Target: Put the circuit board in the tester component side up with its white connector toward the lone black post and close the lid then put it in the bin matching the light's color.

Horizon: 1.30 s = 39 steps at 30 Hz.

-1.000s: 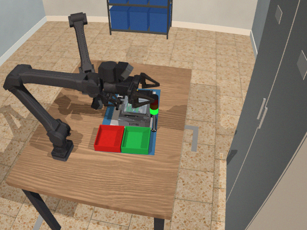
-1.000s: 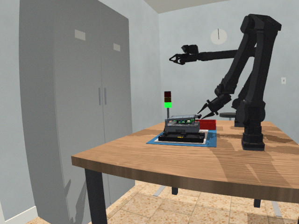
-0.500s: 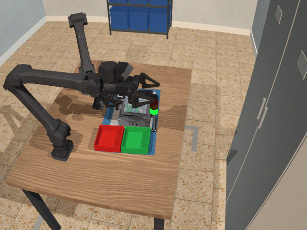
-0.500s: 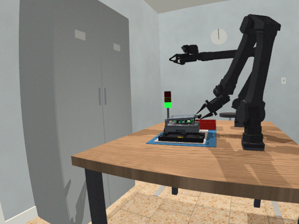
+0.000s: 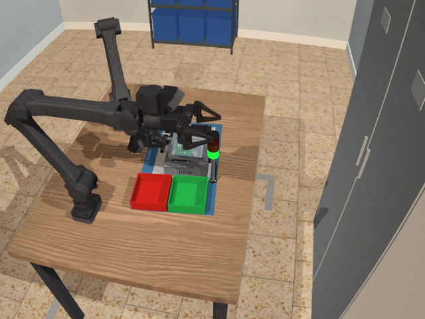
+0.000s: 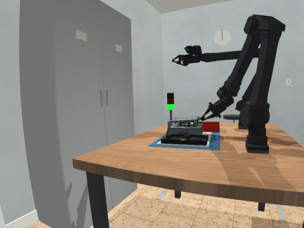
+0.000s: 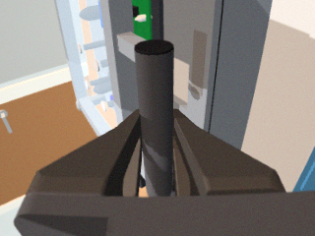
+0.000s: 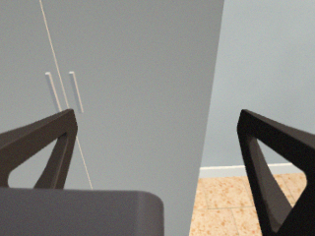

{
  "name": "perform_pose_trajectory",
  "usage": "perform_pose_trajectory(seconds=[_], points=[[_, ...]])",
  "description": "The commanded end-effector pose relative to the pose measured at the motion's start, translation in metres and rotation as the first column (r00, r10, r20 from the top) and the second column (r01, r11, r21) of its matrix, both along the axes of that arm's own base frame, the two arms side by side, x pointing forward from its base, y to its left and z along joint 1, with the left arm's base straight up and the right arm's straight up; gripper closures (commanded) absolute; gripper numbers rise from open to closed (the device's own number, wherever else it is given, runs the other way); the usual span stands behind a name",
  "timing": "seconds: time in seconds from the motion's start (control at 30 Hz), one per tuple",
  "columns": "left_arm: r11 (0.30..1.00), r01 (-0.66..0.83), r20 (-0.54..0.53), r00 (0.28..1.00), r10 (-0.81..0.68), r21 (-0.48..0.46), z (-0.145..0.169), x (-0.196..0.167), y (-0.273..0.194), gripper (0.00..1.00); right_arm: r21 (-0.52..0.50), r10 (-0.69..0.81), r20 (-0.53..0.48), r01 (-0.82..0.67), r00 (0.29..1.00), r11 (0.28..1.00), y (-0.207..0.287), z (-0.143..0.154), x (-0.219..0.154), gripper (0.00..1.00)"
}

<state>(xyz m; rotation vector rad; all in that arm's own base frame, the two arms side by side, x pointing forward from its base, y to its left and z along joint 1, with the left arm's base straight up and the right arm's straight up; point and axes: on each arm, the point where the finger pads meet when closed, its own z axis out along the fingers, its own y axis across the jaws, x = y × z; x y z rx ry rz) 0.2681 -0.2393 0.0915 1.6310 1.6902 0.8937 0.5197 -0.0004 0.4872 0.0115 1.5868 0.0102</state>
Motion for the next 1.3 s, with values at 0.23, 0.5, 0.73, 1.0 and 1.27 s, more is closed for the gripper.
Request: perform_pose_trajectory(seconds=[0.23,0.5,0.73,1.0,1.27], points=[[0.998,-0.004,0.054,0.999,0.008,-0.062,0.029,0.011,-0.013,0.91,-0.014,0.0,0.027,0.0,1.0,1.0,-0.001,0.011,-0.001,0.0],[0.998,-0.019,-0.067,0.998,0.015,-0.061,0.046,0.013,-0.007,0.91,-0.014,0.0,0.027,0.0,1.0,1.0,-0.001,0.011,-0.001,0.0],[0.998,-0.009,-0.178,0.984,-0.001,-0.055,0.067,0.017,-0.006,0.91,-0.014,0.0,0.027,0.0,1.0,1.0,-0.001,0.011,-0.001,0.0],[0.998,-0.011,-0.23,0.973,-0.002,-0.056,0.078,0.021,-0.004,0.91,-0.014,0.0,0.027,0.0,1.0,1.0,-0.001,0.011,-0.001,0.0],[0.998,-0.01,-0.253,0.967,-0.006,-0.062,0.083,0.022,-0.005,0.91,-0.014,0.0,0.027,0.0,1.0,1.0,-0.001,0.011,-0.001,0.0]])
